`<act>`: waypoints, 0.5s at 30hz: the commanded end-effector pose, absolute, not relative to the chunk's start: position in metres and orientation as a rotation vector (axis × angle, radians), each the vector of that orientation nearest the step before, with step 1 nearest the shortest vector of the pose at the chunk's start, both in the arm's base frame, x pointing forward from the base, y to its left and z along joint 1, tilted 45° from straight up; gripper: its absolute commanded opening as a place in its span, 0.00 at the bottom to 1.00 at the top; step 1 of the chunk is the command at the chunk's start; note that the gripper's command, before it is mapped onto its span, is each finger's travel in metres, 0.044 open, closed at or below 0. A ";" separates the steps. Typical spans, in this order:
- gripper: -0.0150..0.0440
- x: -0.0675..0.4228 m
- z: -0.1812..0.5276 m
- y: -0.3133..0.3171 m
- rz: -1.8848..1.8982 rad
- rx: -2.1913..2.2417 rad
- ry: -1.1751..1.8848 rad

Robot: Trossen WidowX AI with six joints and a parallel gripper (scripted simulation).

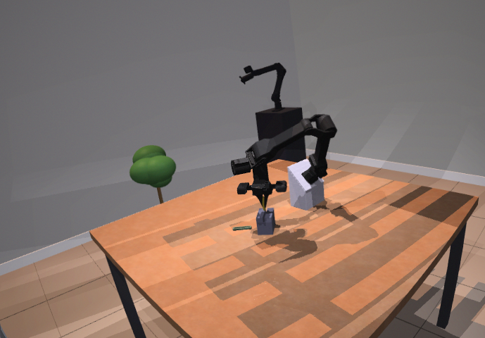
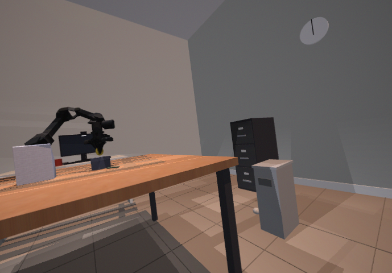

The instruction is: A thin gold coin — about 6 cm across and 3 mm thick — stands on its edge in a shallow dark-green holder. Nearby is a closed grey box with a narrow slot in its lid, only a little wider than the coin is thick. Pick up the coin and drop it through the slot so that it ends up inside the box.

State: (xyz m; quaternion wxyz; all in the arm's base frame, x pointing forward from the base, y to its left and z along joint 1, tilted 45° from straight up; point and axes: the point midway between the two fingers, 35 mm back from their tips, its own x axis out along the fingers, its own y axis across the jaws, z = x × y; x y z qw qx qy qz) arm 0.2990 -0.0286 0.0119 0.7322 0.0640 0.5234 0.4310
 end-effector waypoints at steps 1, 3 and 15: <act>0.25 0.299 0.010 -0.027 0.947 0.148 1.152; 0.25 0.299 0.009 -0.026 0.947 0.148 1.152; 0.25 0.300 0.004 -0.021 0.947 0.148 1.152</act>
